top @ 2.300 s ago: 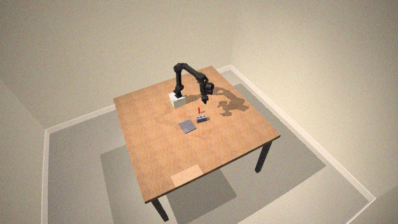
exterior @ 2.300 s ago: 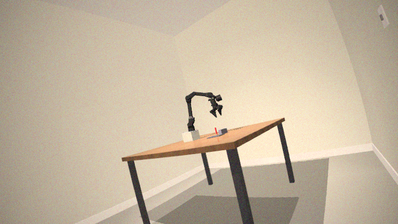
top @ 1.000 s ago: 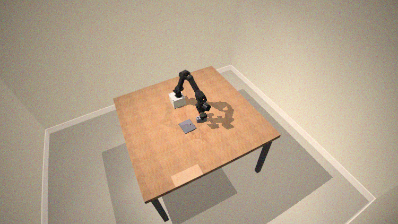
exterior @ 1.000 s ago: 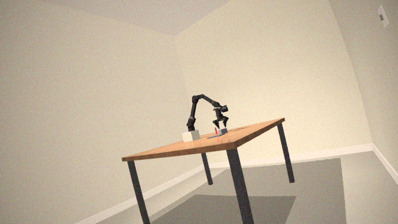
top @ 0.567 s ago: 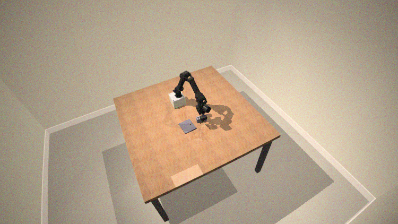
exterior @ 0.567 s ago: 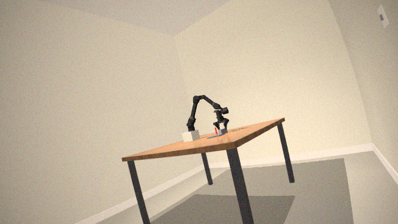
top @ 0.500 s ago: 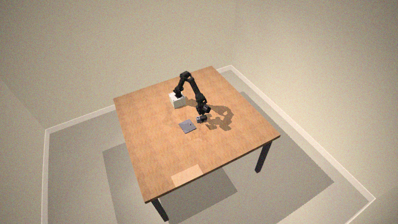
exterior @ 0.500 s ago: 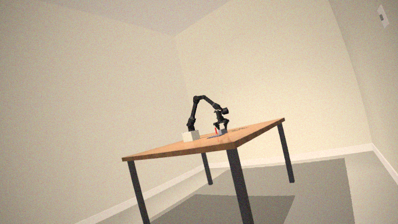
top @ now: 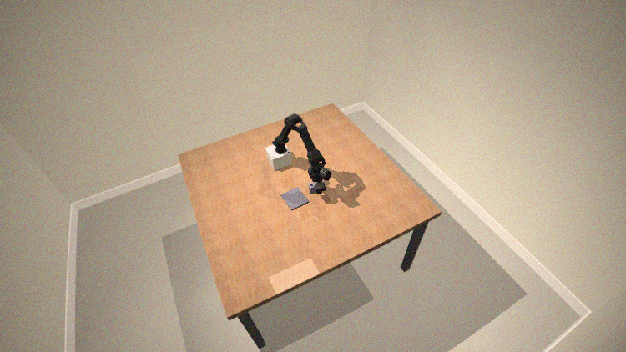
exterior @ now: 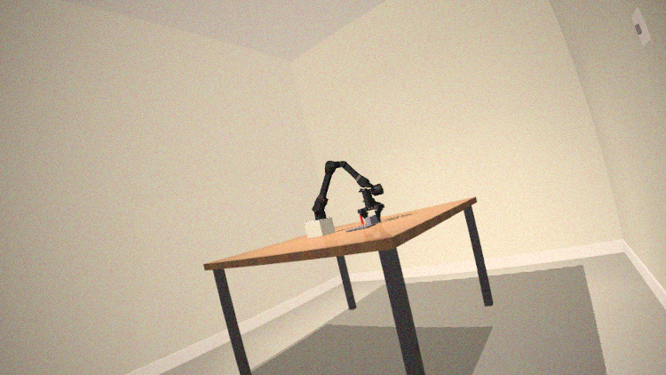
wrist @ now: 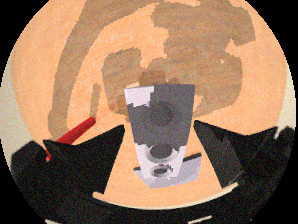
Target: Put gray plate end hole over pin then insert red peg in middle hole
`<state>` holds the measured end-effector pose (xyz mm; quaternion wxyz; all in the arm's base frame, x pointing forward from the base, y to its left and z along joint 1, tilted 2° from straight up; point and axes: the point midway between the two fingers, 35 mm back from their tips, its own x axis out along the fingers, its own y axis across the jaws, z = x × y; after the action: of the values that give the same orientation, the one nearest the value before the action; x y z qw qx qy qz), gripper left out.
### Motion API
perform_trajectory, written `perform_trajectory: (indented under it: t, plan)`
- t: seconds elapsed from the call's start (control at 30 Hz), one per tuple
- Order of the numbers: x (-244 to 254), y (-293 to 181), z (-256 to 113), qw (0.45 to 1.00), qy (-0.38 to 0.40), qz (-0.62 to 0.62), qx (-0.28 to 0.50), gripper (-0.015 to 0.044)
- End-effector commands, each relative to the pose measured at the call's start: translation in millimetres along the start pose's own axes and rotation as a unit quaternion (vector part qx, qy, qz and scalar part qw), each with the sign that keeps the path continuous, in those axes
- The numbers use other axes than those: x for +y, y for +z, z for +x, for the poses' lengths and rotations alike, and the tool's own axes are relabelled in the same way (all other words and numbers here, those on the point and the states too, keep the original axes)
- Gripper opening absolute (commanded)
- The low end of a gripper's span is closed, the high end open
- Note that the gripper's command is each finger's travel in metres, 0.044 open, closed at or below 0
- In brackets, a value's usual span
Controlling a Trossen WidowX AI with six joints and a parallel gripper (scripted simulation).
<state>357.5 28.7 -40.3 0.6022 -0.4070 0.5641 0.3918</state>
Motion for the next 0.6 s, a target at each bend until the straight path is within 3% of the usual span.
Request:
perform_trajectory:
  t: [0.0, 0.33, 0.57]
  plan:
    - [1.8, -0.2, 4.4, 1.0, 0.002, -0.002, 0.0, 0.0414]
    - [1.8, -0.2, 4.4, 1.0, 0.002, -0.002, 0.0, 0.0151]
    - [1.8, -0.2, 4.4, 1.0, 0.002, -0.002, 0.0, 0.0085]
